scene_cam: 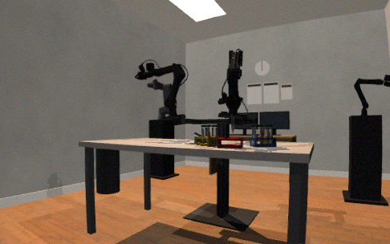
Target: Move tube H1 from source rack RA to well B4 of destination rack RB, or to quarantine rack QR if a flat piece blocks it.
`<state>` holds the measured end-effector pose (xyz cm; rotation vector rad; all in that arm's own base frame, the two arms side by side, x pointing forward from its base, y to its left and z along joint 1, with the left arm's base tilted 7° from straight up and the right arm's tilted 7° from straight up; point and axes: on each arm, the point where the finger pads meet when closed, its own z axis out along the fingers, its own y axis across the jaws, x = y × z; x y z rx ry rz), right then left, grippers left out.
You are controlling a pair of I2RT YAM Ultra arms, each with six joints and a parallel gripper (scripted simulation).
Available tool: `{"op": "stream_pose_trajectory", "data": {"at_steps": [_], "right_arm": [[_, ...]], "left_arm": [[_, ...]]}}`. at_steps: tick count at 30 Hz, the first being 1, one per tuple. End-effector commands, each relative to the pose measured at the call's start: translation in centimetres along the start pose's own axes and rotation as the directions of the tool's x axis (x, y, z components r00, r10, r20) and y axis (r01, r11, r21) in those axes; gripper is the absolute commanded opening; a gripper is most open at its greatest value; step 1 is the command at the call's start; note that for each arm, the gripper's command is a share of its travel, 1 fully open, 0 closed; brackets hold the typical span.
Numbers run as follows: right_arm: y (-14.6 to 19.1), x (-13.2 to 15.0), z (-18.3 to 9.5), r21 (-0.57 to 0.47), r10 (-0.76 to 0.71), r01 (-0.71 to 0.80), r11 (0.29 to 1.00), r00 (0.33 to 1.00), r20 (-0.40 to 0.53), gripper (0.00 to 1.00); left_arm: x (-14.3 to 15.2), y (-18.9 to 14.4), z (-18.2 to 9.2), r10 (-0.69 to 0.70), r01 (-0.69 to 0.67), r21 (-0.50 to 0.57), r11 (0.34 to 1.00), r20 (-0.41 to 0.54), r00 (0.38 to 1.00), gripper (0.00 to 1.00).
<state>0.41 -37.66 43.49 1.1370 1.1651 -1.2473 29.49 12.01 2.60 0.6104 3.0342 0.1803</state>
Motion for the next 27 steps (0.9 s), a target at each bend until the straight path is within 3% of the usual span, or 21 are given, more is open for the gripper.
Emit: {"op": "stream_pose_trajectory", "data": {"at_steps": [1,18,27], "right_arm": [[-0.7,-2.1,-1.1,0.023,0.011,-0.012,1.0,1.0,0.028,0.0],[-0.7,-2.1,-1.1,0.023,0.011,-0.012,1.0,1.0,0.028,0.0],[-0.7,-2.1,-1.1,0.023,0.011,-0.012,1.0,1.0,0.028,0.0]], "left_arm": [[-0.8,0.7,-1.3,0.178,-0.178,-0.026,0.984,0.019,0.984,0.0],[1.3,5.3,-1.0,0.169,-0.169,-0.003,0.986,0.013,0.986,0.0],[-0.1,5.6,-1.1,0.188,-0.188,-0.004,0.982,0.016,0.982,0.0]]}}
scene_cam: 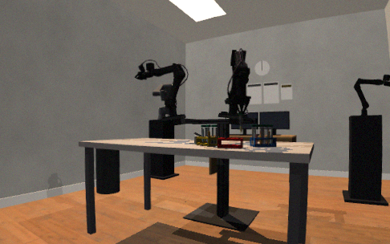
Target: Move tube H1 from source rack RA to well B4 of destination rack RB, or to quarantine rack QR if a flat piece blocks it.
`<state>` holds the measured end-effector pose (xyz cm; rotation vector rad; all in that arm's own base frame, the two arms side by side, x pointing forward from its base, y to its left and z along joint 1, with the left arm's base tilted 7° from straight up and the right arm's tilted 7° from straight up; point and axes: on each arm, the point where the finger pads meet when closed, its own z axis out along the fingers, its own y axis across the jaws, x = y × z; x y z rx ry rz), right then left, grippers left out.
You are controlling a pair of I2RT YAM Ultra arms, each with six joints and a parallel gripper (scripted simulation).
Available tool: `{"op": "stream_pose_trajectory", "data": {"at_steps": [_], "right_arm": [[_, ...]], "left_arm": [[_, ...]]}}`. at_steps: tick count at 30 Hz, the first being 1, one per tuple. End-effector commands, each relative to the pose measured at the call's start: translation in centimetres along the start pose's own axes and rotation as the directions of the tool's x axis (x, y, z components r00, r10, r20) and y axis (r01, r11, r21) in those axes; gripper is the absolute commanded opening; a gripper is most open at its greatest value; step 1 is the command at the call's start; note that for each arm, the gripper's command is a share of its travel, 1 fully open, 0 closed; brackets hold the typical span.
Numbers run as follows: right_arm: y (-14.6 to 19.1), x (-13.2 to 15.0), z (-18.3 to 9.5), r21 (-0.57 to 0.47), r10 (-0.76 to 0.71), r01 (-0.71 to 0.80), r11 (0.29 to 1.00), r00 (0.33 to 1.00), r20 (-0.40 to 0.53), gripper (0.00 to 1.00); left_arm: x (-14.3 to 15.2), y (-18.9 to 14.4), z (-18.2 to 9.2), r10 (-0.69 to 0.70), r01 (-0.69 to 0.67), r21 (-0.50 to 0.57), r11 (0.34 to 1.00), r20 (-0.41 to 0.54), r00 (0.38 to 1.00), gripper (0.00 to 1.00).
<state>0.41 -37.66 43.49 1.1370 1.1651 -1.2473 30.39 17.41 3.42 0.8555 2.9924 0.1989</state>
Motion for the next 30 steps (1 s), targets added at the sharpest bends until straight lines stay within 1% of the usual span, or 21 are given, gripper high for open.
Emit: {"op": "stream_pose_trajectory", "data": {"at_steps": [1,10,11,12,27,28,29,30], "right_arm": [[-0.7,-2.1,-1.1,0.023,0.011,-0.012,1.0,1.0,0.028,0.0],[-0.7,-2.1,-1.1,0.023,0.011,-0.012,1.0,1.0,0.028,0.0],[-0.7,-2.1,-1.1,0.023,0.011,-0.012,1.0,1.0,0.028,0.0],[-0.7,-2.1,-1.1,0.023,0.011,-0.012,1.0,1.0,0.028,0.0],[-0.7,-2.1,-1.1,0.023,0.011,-0.012,1.0,1.0,0.028,0.0],[-0.7,-2.1,-1.1,0.023,0.011,-0.012,1.0,1.0,0.028,0.0],[-0.7,-2.1,-1.1,0.023,0.011,-0.012,1.0,1.0,0.028,0.0],[-0.7,-2.1,-1.1,0.023,0.011,-0.012,1.0,1.0,0.028,0.0]], "left_arm": [[-1.4,0.6,-0.9,0.029,-0.029,0.001,1.0,0.027,0.999,0.0],[-2.2,1.4,-1.0,0.016,-0.016,0.002,1.0,0.027,1.0,0.0],[-2.4,1.8,-1.8,0.013,-0.012,-0.016,1.0,0.038,0.999,0.0],[-2.4,1.7,-1.1,0.014,-0.014,0.002,1.0,0.027,1.0,0.0],[-3.9,3.3,-1.1,0.014,-0.014,0.001,1.0,0.027,1.0,0.0],[-4.0,3.7,-2.1,0.013,-0.012,-0.02,1.0,0.041,0.999,0.0],[-4.1,3.5,-1.2,0.014,-0.014,0.001,1.0,0.027,1.0,0.0],[-4.2,3.6,-1.2,0.014,-0.014,0.001,1.0,0.027,1.0,0.0]]}}
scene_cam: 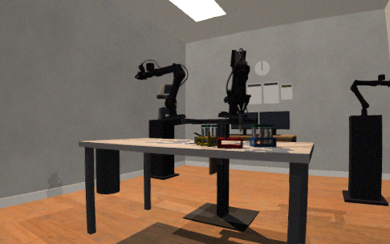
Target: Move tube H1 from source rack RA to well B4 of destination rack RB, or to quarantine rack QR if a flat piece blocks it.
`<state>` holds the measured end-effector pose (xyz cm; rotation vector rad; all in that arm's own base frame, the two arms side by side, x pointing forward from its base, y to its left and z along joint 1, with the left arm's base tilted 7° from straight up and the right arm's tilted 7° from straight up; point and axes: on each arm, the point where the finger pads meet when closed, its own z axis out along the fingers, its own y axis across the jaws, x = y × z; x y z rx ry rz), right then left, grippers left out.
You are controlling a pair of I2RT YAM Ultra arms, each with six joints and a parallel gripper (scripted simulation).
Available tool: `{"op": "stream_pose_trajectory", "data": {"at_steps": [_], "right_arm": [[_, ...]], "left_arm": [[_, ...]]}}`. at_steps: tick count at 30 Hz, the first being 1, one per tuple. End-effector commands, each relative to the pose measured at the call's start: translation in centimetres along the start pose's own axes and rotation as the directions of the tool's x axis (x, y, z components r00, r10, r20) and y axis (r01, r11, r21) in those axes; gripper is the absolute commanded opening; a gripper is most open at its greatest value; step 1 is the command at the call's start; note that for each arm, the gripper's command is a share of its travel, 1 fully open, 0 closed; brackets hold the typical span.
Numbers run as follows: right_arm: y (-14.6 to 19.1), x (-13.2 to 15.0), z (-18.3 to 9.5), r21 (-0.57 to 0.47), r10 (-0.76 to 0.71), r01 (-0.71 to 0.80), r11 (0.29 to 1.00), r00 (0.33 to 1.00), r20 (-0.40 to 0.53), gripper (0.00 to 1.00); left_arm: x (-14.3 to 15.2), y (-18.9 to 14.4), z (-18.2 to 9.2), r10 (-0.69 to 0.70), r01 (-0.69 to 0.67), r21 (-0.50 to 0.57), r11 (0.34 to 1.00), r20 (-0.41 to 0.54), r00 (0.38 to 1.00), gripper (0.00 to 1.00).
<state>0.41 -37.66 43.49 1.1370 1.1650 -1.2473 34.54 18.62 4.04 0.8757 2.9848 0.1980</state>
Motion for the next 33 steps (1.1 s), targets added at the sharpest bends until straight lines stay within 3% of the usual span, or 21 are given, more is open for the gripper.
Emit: {"op": "stream_pose_trajectory", "data": {"at_steps": [1,10,12,15,16,33], "right_arm": [[-0.7,-2.1,-1.1,0.023,0.011,-0.012,1.0,1.0,0.028,0.0],[-0.7,-2.1,-1.1,0.023,0.011,-0.012,1.0,1.0,0.028,0.0],[-0.7,-2.1,-1.1,0.023,0.011,-0.012,1.0,1.0,0.028,0.0],[-0.7,-2.1,-1.1,0.023,0.011,-0.012,1.0,1.0,0.028,0.0],[-0.7,-2.1,-1.1,0.023,0.011,-0.012,1.0,1.0,0.028,0.0],[-0.7,-2.1,-1.1,0.023,0.011,-0.012,1.0,1.0,0.028,0.0]], "left_arm": [[-1.4,0.5,-0.9,0.001,-0.001,0.001,1.0,0.025,1.0,0.0],[-2.4,1.6,-0.9,0.001,-0.001,0.001,1.0,0.025,1.0,0.0],[-2.5,2.0,-2.4,-0.003,0.004,-0.03,1.0,0.044,0.999,0.0],[-2.4,2.0,-2.4,-0.004,0.005,-0.03,1.0,0.044,0.999,0.0],[-1.8,1.8,-1.1,-0.003,0.003,-0.012,1.0,0.022,1.0,0.0],[-1.8,1.8,-1.0,-0.003,0.003,-0.012,1.0,0.022,1.0,0.0]]}}
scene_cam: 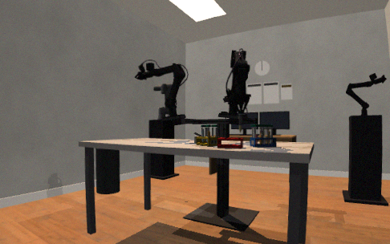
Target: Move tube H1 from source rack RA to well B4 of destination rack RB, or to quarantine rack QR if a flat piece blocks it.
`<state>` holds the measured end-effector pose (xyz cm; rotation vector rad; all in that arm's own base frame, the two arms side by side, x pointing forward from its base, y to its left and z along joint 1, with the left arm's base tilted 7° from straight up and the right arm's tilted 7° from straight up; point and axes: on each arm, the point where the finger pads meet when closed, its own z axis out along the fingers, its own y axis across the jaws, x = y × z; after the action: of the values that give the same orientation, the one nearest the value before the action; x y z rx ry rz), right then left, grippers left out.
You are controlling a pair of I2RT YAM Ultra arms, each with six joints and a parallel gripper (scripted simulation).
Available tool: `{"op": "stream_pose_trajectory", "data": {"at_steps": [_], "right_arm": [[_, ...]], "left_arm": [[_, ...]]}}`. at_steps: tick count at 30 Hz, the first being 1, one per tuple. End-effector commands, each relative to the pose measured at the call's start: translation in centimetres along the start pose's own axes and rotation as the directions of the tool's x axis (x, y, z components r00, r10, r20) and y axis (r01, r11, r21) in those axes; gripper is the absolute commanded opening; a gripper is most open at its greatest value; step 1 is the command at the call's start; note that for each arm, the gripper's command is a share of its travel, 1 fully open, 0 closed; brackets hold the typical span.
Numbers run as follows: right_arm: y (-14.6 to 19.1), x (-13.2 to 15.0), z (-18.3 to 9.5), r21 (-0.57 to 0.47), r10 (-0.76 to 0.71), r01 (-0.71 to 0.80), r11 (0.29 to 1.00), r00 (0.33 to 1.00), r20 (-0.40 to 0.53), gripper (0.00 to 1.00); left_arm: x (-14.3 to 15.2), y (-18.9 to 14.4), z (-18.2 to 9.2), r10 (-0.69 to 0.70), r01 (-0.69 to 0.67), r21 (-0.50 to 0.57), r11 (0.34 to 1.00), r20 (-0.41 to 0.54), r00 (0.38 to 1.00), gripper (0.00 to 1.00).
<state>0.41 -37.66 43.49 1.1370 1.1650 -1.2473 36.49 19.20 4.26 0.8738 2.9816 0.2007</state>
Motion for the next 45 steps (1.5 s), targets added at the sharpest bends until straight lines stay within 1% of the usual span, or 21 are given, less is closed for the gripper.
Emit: {"op": "stream_pose_trajectory", "data": {"at_steps": [1,3,4,7,12,15,16,18,33,40,45], "right_arm": [[-0.7,-2.1,-1.1,0.023,0.011,-0.012,1.0,1.0,0.028,0.0],[-0.7,-2.1,-1.1,0.023,0.011,-0.012,1.0,1.0,0.028,0.0],[-0.7,-2.1,-1.1,0.023,0.011,-0.012,1.0,1.0,0.028,0.0],[-0.7,-2.1,-1.1,0.023,0.011,-0.012,1.0,1.0,0.028,0.0],[-0.7,-2.1,-1.1,0.023,0.011,-0.012,1.0,1.0,0.028,0.0],[-0.7,-2.1,-1.1,0.023,0.011,-0.012,1.0,1.0,0.028,0.0],[-0.7,-2.1,-1.1,0.023,0.011,-0.012,1.0,1.0,0.028,0.0],[-0.7,-2.1,-1.1,0.023,0.011,-0.012,1.0,1.0,0.028,0.0],[-0.7,-2.1,-1.1,0.023,0.011,-0.012,1.0,1.0,0.028,0.0],[-0.7,-2.1,-1.1,0.023,0.011,-0.012,1.0,1.0,0.028,0.0],[-0.7,-2.1,-1.1,0.023,0.011,-0.012,1.0,1.0,0.028,0.0]], "left_arm": [[-0.5,0.2,-0.9,-0.002,0.002,-0.009,1.0,0.019,1.0,0.0],[-0.5,0.2,-0.9,-0.002,0.002,-0.009,1.0,0.019,1.0,0.0],[-1.0,0.4,-1.6,-0.004,0.004,-0.017,1.0,0.035,0.999,0.0],[-1.2,0.3,-2.1,0.0,0.002,-0.027,1.0,0.042,0.999,0.0],[-0.6,-1.2,-1.2,0.002,-0.002,0.009,1.0,0.019,1.0,0.0],[-0.7,-1.2,-1.2,0.002,-0.002,0.009,1.0,0.019,1.0,0.0],[-1.0,-0.6,-1.6,0.001,0.0,-0.008,1.0,0.03,1.0,0.0],[-0.9,-0.4,-1.7,-0.005,0.005,-0.011,1.0,0.031,0.999,0.0],[-0.7,-0.4,-0.6,-0.007,0.008,-0.012,1.0,0.031,0.999,0.0],[-0.9,0.0,0.4,-0.008,0.008,-0.003,1.0,0.025,1.0,0.0],[-0.9,0.4,-0.2,-0.009,0.01,-0.019,1.0,0.035,0.999,0.0]]}}
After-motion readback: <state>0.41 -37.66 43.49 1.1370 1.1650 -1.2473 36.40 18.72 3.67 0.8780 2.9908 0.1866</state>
